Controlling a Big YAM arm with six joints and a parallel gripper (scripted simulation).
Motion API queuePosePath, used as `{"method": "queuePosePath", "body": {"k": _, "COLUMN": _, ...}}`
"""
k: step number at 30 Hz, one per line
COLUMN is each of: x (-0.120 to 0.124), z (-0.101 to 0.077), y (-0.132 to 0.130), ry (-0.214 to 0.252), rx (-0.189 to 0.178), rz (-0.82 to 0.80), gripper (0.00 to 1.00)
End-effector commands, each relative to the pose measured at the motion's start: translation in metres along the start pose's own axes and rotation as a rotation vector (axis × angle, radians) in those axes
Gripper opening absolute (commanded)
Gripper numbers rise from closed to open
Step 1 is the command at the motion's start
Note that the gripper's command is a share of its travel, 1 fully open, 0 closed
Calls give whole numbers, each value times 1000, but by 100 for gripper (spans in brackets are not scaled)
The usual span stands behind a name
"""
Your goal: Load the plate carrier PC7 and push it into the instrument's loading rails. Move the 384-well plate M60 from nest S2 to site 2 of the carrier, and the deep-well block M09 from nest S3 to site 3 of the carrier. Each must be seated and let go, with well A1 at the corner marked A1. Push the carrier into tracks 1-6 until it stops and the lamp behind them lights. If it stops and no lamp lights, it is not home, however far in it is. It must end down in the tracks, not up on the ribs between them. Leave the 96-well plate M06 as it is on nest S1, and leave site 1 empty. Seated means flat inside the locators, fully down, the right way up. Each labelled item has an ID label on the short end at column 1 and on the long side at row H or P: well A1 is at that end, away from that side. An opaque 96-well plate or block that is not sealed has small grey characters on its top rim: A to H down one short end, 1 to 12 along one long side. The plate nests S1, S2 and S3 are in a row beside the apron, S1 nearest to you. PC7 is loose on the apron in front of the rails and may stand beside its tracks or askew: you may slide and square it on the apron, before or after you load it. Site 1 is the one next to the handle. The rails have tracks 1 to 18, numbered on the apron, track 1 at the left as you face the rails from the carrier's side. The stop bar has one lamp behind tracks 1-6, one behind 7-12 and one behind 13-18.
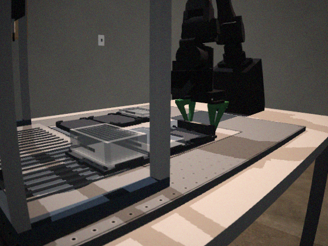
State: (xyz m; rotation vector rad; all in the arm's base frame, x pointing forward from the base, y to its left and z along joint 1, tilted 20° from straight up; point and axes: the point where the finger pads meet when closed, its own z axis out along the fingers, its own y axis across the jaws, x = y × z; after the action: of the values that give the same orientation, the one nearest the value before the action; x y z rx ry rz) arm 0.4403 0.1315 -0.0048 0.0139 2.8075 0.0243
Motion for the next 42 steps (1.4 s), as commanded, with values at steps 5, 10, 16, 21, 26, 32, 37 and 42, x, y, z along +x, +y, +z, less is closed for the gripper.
{"method": "queuePosePath", "body": {"k": 5, "x": -41, "z": -4, "y": -2, "ry": -54, "rx": -7, "rz": 13, "gripper": 80}}
{"method": "queuePosePath", "body": {"k": 10, "x": -47, "z": -5, "y": -1, "ry": -58, "rx": -7, "rz": 14, "gripper": 80}}
{"method": "queuePosePath", "body": {"k": 16, "x": -52, "z": -5, "y": -1, "ry": -62, "rx": -9, "rz": 15, "gripper": 80}}
{"method": "queuePosePath", "body": {"k": 21, "x": -56, "z": -5, "y": -2, "ry": -57, "rx": -7, "rz": 15, "gripper": 80}}
{"method": "queuePosePath", "body": {"k": 26, "x": -62, "z": -6, "y": -2, "ry": -59, "rx": -8, "rz": 16, "gripper": 80}}
{"method": "queuePosePath", "body": {"k": 32, "x": -66, "z": -6, "y": -2, "ry": -59, "rx": -8, "rz": 16, "gripper": 80}}
{"method": "queuePosePath", "body": {"k": 37, "x": -72, "z": -6, "y": -2, "ry": -62, "rx": -9, "rz": 16, "gripper": 80}}
{"method": "queuePosePath", "body": {"k": 42, "x": -77, "z": -6, "y": -2, "ry": -61, "rx": -8, "rz": 16, "gripper": 80}}
